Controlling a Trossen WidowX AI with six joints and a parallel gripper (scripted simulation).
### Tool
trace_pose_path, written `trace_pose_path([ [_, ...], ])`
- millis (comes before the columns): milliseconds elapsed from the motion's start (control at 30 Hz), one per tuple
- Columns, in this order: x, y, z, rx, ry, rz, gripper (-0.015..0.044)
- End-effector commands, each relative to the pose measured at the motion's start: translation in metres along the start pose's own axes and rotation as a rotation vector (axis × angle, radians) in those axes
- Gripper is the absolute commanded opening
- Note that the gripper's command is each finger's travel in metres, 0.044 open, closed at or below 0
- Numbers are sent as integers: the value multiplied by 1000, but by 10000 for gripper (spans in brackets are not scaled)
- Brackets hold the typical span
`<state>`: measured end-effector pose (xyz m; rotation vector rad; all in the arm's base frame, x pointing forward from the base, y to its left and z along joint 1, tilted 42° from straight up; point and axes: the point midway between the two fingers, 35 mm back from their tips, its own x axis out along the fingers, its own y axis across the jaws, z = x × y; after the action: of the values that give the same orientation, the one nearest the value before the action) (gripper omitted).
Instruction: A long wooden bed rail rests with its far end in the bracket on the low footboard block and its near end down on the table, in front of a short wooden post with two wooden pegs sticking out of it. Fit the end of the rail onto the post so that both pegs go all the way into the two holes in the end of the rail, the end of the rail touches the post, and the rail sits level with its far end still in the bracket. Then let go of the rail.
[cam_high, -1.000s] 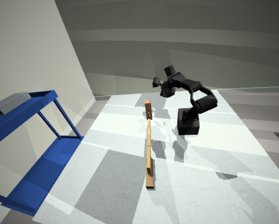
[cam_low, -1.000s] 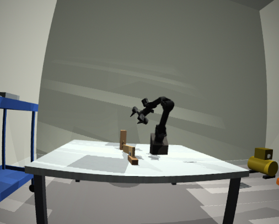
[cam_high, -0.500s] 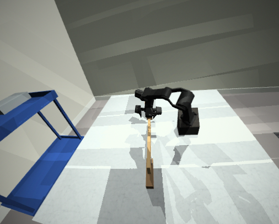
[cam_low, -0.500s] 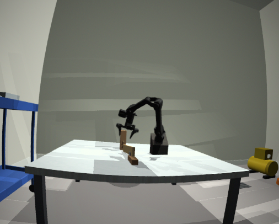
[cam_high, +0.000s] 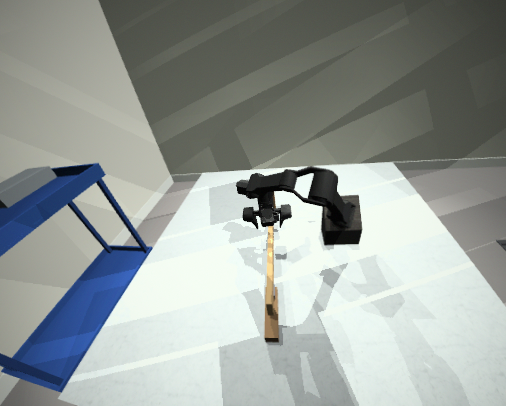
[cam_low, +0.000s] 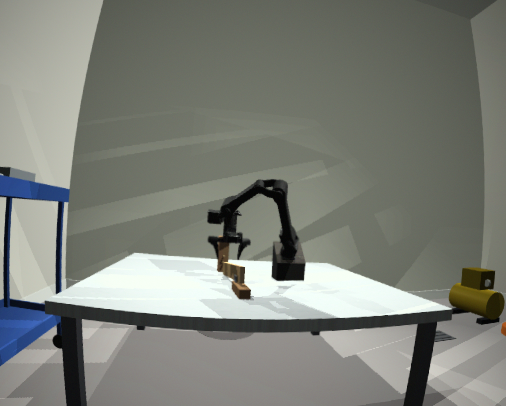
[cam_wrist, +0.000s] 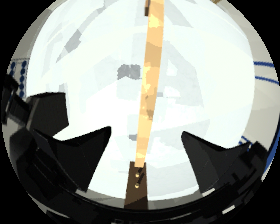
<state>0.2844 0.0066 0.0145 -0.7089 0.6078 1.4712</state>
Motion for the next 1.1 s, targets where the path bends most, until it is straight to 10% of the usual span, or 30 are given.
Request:
trace_pose_path([
  [0,7,1,0,8,-5,6,440],
  [1067,58,3,0,9,-7,5,440],
])
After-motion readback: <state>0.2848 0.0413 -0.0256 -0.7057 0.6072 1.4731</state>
